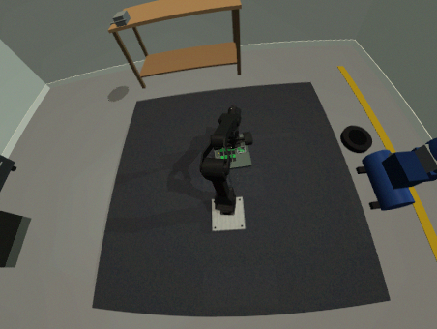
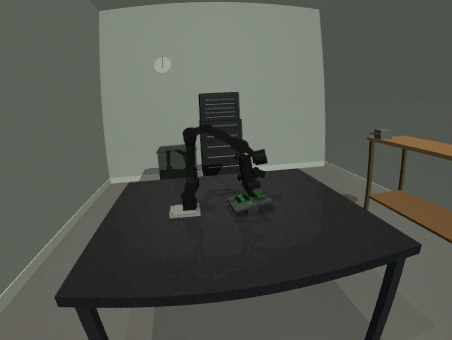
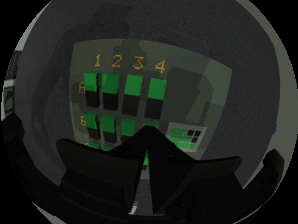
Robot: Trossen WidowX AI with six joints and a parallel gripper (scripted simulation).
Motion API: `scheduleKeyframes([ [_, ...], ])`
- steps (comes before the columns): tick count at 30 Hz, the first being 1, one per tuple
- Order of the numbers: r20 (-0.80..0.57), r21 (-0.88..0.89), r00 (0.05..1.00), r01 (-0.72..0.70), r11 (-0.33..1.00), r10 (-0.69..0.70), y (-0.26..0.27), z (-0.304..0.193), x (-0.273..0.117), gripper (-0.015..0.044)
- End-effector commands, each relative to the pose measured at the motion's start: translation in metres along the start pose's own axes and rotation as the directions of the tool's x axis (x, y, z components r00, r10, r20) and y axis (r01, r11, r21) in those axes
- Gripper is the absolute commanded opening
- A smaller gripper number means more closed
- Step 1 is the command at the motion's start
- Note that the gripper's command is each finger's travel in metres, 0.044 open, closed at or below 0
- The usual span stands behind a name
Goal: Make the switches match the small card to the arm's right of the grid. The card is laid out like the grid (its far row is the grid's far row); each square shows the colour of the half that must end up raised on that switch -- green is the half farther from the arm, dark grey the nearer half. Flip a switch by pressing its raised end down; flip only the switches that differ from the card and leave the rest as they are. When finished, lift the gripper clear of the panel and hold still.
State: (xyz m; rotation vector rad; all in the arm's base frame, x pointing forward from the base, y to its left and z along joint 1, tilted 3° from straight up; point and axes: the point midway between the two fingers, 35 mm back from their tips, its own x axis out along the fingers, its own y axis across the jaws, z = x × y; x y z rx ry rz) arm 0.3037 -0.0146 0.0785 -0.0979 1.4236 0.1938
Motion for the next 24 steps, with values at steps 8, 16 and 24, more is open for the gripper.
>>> scheduleKeyframes([
  [8, -0.008, 0.004, 1.000, 0.001, 1.000, -0.001, 0.000, -0.001, 0.004, 0.0000],
  [16, 0.002, 0.000, 1.000, 0.000, 1.000, 0.000, 0.000, 0.000, -0.008, 0.0000],
  [24, 0.017, 0.004, 1.000, 0.001, 1.000, -0.001, 0.000, -0.003, -0.062, 0.0000],
])
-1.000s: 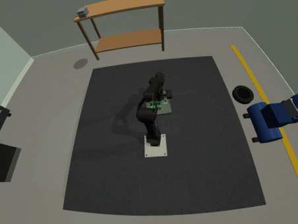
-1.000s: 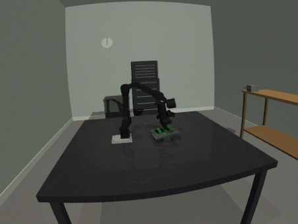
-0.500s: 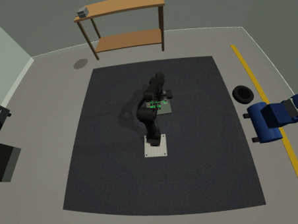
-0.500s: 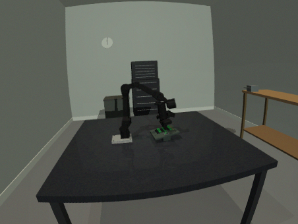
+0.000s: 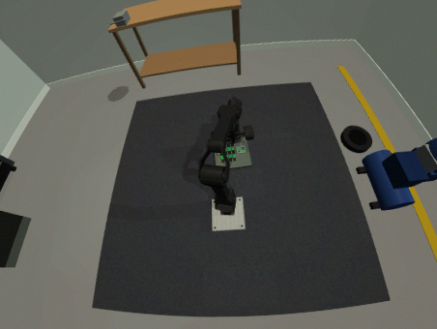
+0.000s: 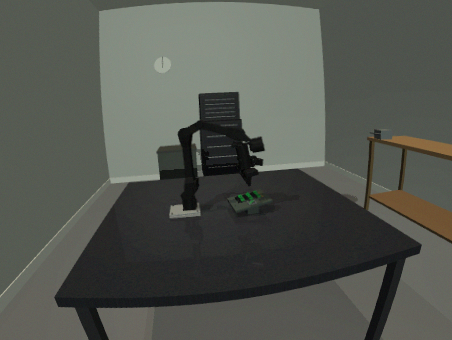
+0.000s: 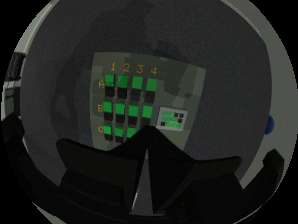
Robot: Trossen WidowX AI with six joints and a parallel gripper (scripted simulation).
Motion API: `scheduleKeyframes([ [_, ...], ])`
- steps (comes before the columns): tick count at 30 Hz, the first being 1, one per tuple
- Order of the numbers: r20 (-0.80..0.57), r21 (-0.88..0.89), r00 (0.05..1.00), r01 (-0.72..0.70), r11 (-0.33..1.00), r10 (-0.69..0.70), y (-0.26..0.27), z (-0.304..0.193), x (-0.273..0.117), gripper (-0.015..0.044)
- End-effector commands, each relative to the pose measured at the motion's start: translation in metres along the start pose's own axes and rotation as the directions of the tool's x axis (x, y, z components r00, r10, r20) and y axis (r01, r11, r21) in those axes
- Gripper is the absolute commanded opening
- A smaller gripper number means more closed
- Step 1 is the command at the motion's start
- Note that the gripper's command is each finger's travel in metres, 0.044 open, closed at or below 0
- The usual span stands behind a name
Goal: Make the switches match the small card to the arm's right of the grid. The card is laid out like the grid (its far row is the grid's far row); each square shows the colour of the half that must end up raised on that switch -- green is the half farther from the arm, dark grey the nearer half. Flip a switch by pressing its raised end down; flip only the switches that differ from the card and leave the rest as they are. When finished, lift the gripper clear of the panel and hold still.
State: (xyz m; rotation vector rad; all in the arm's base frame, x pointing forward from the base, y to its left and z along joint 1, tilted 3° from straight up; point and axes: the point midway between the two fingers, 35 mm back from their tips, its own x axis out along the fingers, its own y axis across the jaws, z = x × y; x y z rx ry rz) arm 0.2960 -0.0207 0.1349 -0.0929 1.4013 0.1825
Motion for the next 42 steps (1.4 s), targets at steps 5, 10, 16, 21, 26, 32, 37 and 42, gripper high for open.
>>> scheduleKeyframes([
  [5, -0.008, -0.006, 1.000, -0.010, 1.000, 0.010, 0.047, -0.030, -0.006, 0.0000],
  [10, -0.009, -0.004, 1.000, -0.011, 1.000, 0.011, 0.062, -0.043, -0.006, 0.0000],
  [16, -0.034, -0.004, 0.999, -0.011, 1.000, 0.011, 0.062, -0.042, 0.029, 0.0000],
  [21, -0.034, -0.004, 0.999, -0.011, 1.000, 0.011, 0.062, -0.042, 0.031, 0.0000],
  [26, -0.034, -0.004, 0.999, -0.011, 1.000, 0.011, 0.062, -0.043, 0.039, 0.0000],
  [32, -0.034, -0.004, 0.999, -0.011, 1.000, 0.011, 0.062, -0.042, 0.044, 0.0000],
  [37, -0.034, -0.004, 0.999, -0.011, 1.000, 0.011, 0.063, -0.043, 0.052, 0.0000],
  [42, -0.034, -0.004, 0.999, -0.011, 1.000, 0.011, 0.063, -0.043, 0.053, 0.0000],
])
